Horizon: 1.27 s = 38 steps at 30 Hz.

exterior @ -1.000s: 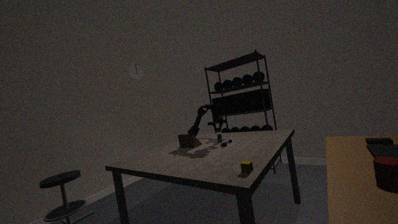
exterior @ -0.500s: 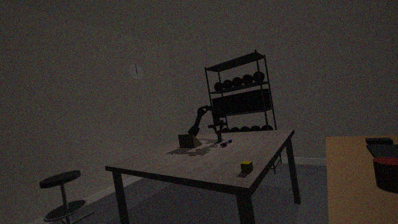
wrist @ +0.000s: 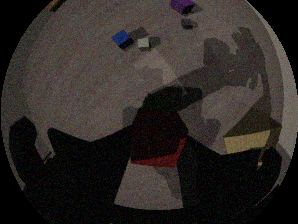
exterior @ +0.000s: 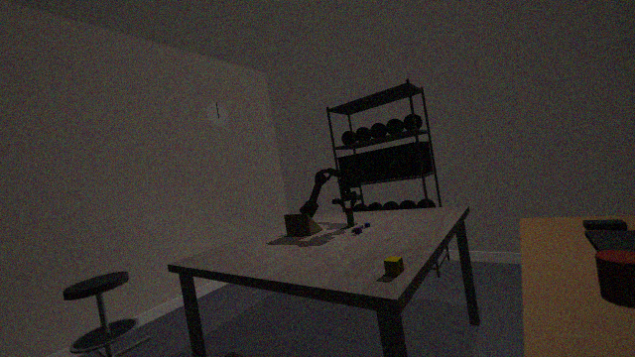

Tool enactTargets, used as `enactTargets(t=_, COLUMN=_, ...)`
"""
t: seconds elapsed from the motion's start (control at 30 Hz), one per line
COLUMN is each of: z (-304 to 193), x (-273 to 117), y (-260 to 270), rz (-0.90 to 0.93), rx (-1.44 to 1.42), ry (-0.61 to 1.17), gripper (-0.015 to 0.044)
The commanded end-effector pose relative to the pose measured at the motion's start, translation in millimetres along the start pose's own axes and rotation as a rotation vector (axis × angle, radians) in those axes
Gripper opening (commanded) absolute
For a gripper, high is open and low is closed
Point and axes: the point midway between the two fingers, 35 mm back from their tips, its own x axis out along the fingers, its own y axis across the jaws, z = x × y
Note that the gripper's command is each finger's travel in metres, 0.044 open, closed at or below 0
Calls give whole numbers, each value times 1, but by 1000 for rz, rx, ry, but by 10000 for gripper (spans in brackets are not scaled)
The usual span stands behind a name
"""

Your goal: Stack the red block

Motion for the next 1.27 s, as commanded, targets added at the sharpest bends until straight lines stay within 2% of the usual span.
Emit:
enactTargets(t=0.0, z=0, x=0, y=0, rz=0, rx=0, ry=0, gripper=53)
enactTargets(t=0.5, z=0, x=0, y=0, rz=0, rx=0, ry=0, gripper=440)
enactTargets(t=1.23, z=0, x=0, y=0, rz=0, rx=0, ry=0, gripper=440)
